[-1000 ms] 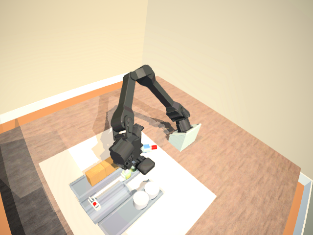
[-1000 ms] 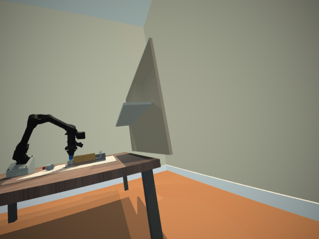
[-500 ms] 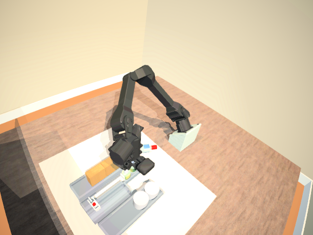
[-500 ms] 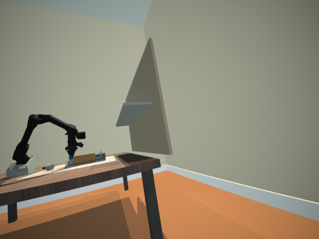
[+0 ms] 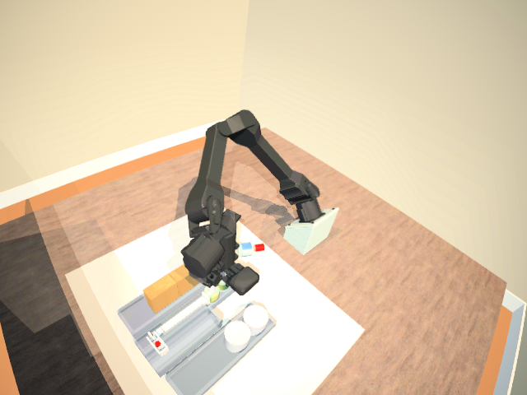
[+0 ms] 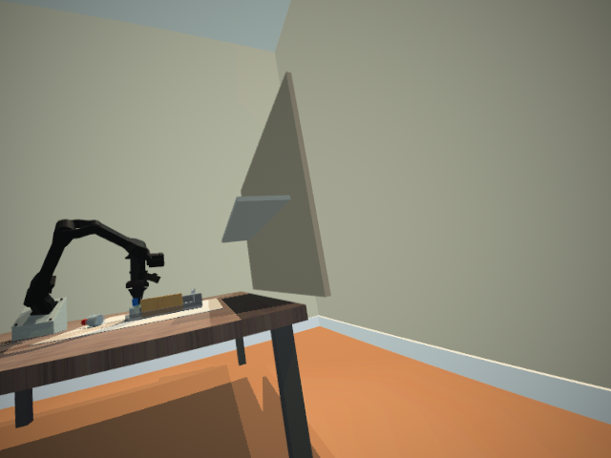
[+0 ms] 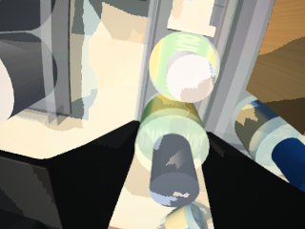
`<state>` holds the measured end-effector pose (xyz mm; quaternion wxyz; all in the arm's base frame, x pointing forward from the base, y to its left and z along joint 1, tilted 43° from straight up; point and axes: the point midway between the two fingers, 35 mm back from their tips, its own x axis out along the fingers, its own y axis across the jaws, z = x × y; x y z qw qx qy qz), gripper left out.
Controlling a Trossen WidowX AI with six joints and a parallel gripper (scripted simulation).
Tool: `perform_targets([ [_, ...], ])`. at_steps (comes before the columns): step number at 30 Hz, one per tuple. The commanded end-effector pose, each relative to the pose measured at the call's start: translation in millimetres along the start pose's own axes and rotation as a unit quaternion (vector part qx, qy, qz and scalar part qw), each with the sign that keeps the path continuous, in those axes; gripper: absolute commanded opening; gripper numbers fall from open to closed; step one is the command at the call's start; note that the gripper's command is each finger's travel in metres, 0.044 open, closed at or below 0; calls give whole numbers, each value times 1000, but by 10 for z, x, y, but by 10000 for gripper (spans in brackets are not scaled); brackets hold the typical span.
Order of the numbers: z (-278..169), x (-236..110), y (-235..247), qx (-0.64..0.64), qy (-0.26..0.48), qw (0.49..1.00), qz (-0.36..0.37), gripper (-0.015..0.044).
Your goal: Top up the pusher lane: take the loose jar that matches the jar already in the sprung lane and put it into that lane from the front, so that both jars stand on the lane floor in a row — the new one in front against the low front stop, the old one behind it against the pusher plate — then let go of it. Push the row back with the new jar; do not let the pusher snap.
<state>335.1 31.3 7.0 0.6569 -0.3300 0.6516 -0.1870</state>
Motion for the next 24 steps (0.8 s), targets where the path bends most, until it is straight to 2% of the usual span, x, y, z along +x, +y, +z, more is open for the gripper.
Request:
perform_targets([
  [1, 76, -7, -14, 8, -14, 1000, -3, 0],
  [24, 72, 77, -12, 8, -14, 1000, -3, 0],
])
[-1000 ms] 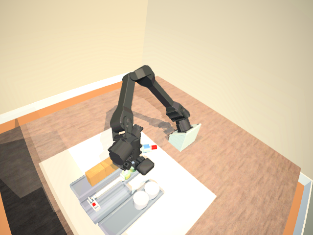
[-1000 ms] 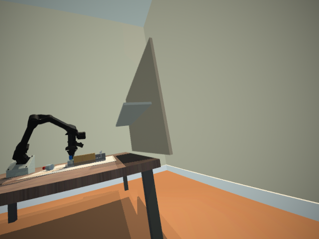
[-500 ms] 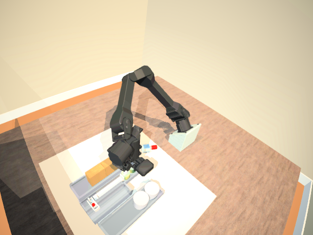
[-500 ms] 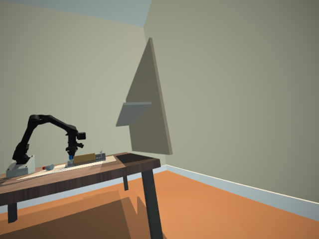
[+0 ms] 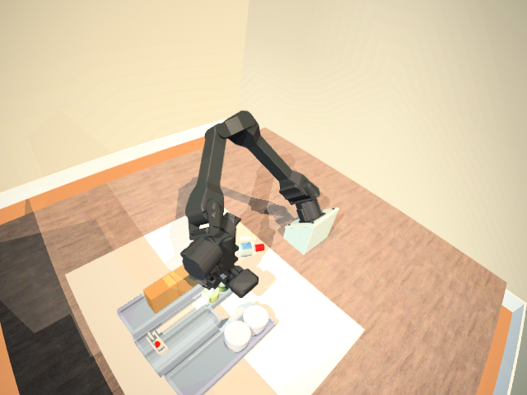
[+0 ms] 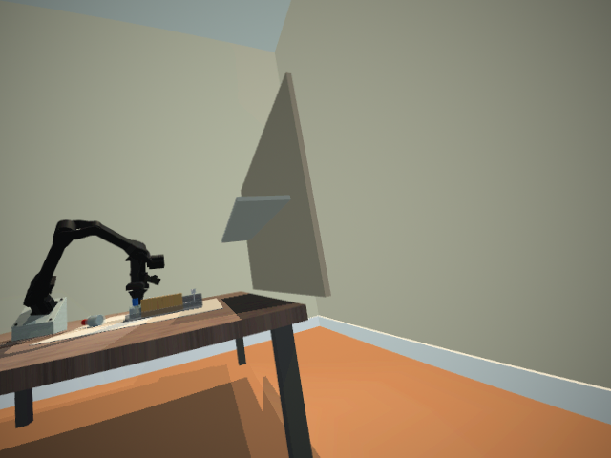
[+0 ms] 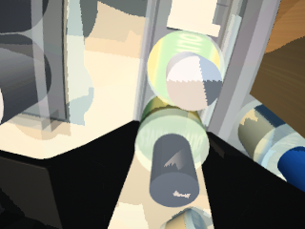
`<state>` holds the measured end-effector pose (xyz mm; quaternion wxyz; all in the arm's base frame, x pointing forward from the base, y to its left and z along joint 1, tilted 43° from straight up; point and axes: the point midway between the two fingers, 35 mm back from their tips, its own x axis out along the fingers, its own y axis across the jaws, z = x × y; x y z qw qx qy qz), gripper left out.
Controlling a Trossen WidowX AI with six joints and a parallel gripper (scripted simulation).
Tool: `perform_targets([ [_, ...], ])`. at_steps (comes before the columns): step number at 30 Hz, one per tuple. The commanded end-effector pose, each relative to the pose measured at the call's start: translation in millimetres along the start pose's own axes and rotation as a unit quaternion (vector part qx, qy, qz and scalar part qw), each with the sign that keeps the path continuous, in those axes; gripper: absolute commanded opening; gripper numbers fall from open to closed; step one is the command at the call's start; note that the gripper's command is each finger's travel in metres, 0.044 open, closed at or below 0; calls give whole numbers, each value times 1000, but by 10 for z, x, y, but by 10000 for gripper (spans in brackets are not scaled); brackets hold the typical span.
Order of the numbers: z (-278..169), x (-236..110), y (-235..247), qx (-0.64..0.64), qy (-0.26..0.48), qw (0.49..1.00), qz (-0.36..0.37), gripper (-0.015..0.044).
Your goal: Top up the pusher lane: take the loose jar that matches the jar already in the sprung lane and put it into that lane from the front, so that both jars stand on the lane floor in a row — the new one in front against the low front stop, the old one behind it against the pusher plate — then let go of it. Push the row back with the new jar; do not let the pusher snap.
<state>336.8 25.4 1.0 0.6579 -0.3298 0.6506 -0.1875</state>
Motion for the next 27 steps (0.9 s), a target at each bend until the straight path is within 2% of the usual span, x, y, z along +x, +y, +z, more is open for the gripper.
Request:
perform_targets([
  [1, 62, -4, -8, 8, -12, 1000, -3, 0],
  [27, 49, 90, -5, 8, -12, 1000, -3, 0],
])
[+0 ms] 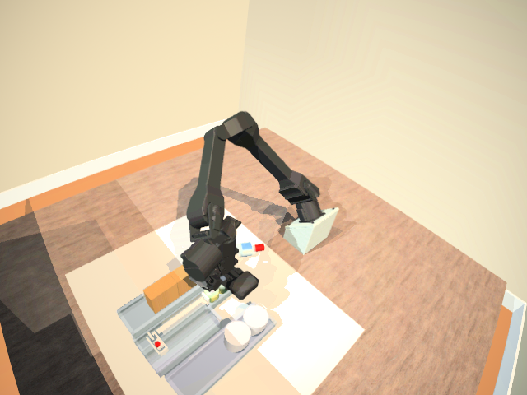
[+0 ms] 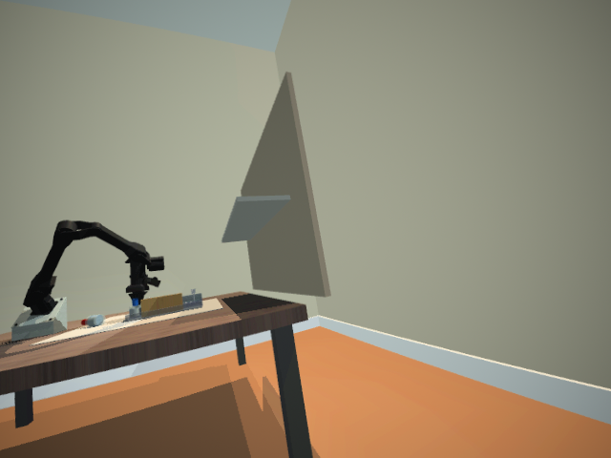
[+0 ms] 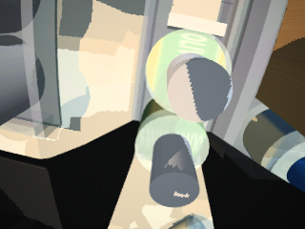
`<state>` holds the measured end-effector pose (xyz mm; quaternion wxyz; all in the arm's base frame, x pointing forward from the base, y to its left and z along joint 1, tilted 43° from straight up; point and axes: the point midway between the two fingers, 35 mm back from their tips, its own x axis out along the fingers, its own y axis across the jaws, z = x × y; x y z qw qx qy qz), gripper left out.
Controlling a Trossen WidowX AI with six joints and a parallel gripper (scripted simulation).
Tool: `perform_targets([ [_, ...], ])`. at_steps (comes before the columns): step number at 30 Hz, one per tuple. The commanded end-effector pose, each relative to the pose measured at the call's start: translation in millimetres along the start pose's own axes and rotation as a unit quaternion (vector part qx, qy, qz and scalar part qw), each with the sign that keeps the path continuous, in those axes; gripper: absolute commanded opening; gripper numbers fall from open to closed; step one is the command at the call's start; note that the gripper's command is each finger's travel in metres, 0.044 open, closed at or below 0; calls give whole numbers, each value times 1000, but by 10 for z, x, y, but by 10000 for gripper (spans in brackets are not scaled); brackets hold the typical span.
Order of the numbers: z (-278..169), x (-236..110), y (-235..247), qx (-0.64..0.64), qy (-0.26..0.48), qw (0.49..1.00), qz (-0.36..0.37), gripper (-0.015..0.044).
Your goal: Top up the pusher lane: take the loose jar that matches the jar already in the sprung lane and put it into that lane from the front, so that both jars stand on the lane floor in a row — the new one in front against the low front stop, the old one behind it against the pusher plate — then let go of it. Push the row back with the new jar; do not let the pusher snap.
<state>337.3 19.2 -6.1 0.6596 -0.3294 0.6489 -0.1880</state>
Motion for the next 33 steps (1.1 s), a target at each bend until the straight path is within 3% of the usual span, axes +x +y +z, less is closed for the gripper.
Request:
perform_targets([
  [1, 51, 0, -7, 6, -10, 1000, -2, 0],
  [33, 2, 42, -5, 6, -10, 1000, -3, 0],
])
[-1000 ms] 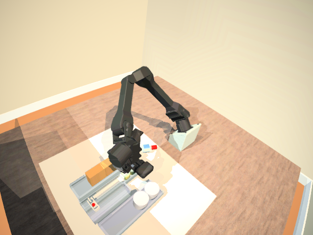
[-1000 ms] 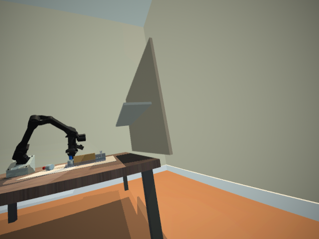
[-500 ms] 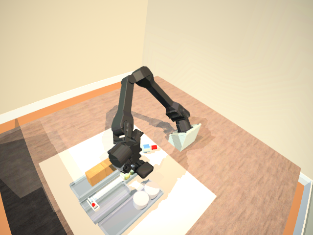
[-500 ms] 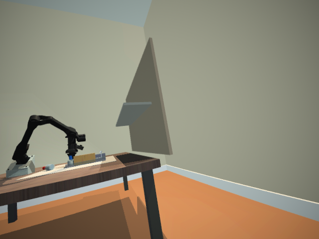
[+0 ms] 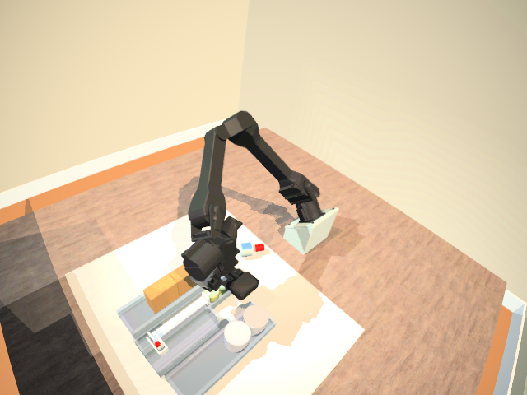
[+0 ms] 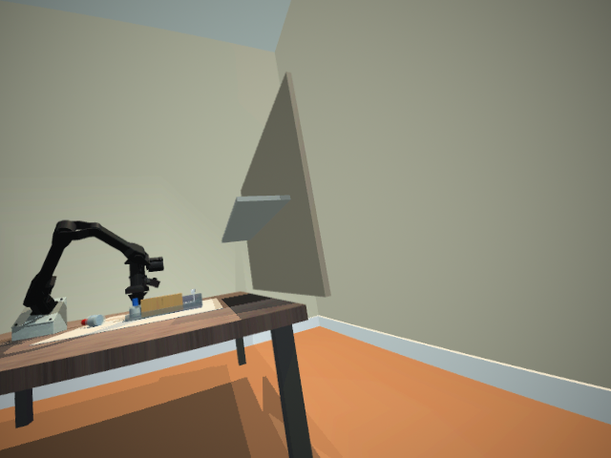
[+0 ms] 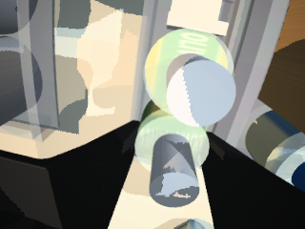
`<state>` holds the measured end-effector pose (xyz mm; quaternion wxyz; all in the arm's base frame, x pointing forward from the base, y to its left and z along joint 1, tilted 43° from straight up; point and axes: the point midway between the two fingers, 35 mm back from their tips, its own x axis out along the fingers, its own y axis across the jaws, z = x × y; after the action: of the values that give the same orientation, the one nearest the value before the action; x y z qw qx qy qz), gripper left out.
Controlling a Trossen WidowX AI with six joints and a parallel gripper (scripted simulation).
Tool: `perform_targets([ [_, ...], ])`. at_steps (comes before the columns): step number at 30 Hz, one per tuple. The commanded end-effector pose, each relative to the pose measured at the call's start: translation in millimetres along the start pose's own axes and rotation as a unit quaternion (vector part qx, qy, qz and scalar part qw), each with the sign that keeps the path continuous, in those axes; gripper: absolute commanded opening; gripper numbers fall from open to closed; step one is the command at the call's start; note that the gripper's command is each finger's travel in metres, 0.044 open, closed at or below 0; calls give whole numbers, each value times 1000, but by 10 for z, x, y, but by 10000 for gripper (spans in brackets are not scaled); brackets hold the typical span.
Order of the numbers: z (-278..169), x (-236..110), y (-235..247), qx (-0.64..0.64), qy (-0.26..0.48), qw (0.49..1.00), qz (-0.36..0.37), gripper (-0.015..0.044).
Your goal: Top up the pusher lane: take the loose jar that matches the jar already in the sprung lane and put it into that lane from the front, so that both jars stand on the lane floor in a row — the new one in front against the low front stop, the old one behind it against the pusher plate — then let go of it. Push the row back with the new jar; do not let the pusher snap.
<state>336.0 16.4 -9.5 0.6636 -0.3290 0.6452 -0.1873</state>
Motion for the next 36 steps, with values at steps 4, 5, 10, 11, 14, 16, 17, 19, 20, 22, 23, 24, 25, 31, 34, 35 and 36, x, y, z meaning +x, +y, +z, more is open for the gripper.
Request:
perform_targets([
  [4, 11, -1, -10, 4, -5, 1000, -3, 0],
  [5, 9, -1, -10, 4, -5, 1000, -3, 0],
  [10, 1, -1, -10, 4, -5, 1000, -3, 0],
  [11, -1, -1, -10, 4, -5, 1000, -3, 0],
  [14, -6, -1, -10, 4, -5, 1000, -3, 0],
  [16, -9, 0, -10, 4, -5, 1000, -3, 0],
  [17, -11, 0, -10, 4, -5, 1000, -3, 0],
  [19, -14, 0, -10, 4, -5, 1000, -3, 0],
  [20, -16, 0, -9, 4, -5, 1000, -3, 0],
  [22, -19, 0, -9, 4, -5, 1000, -3, 0],
  [23, -21, 0, -9, 4, -5, 1000, -3, 0],
  [24, -22, 0, -9, 4, -5, 1000, -3, 0],
  [25, -24, 0, -9, 4, -5, 1000, -3, 0],
  [31, -34, 0, -9, 4, -5, 1000, -3, 0],
  [34, -39, 0, -9, 4, -5, 1000, -3, 0],
  [35, -41, 0, -9, 4, -5, 1000, -3, 0],
  [36, -43, 0, -9, 4, -5, 1000, -3, 0],
])
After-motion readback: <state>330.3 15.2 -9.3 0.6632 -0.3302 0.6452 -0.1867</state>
